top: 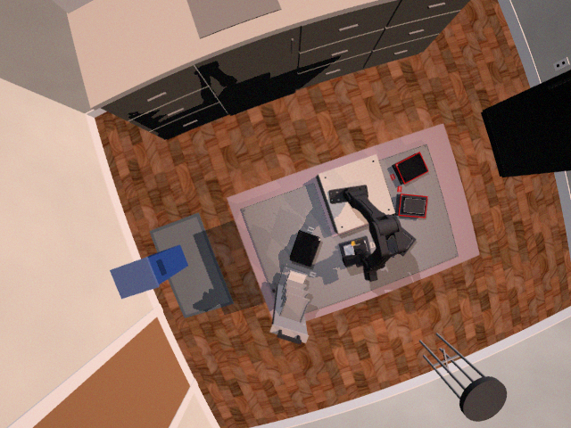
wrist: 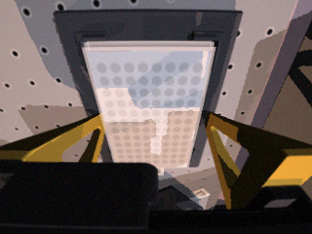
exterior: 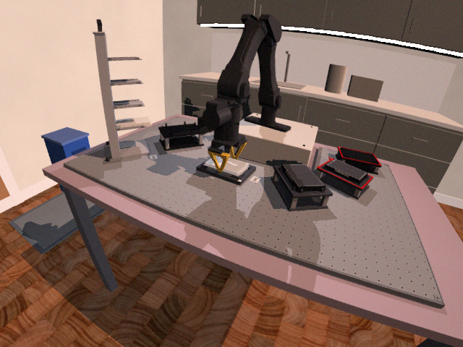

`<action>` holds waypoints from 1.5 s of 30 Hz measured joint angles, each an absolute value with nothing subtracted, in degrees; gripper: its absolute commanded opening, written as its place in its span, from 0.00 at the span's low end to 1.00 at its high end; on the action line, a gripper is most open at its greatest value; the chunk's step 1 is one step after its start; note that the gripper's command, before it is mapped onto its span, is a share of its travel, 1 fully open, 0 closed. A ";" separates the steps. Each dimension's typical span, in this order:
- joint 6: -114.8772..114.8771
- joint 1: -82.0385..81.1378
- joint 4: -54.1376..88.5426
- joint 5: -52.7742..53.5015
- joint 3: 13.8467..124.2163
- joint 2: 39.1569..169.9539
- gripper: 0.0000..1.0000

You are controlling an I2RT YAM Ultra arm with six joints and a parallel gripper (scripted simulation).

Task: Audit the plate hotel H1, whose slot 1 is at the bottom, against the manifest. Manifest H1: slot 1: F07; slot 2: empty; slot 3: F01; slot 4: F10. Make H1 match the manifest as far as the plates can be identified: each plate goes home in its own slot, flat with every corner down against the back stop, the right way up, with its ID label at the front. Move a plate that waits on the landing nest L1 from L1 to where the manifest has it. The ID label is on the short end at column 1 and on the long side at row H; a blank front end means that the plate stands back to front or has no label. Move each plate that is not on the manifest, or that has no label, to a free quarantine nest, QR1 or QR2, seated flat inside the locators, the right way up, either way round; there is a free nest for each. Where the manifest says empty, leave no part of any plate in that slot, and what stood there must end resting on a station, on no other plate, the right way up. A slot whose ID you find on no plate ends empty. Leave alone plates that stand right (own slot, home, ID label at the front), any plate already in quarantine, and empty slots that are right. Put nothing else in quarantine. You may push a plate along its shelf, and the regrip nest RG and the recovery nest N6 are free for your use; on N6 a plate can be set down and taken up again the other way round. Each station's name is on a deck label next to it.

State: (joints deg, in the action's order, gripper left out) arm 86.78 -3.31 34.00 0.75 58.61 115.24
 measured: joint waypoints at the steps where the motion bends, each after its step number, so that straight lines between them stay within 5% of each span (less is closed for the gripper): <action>1: 86.78 -3.31 33.85 0.75 58.59 115.37 1.00; 2: 86.78 -3.31 33.74 0.75 58.59 115.37 1.00; 3: 86.78 -3.31 33.58 0.75 58.63 115.33 0.86; 45: 86.80 -3.31 35.31 0.78 59.57 113.14 0.86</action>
State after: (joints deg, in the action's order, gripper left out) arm 86.80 -3.31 35.31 0.78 59.57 113.14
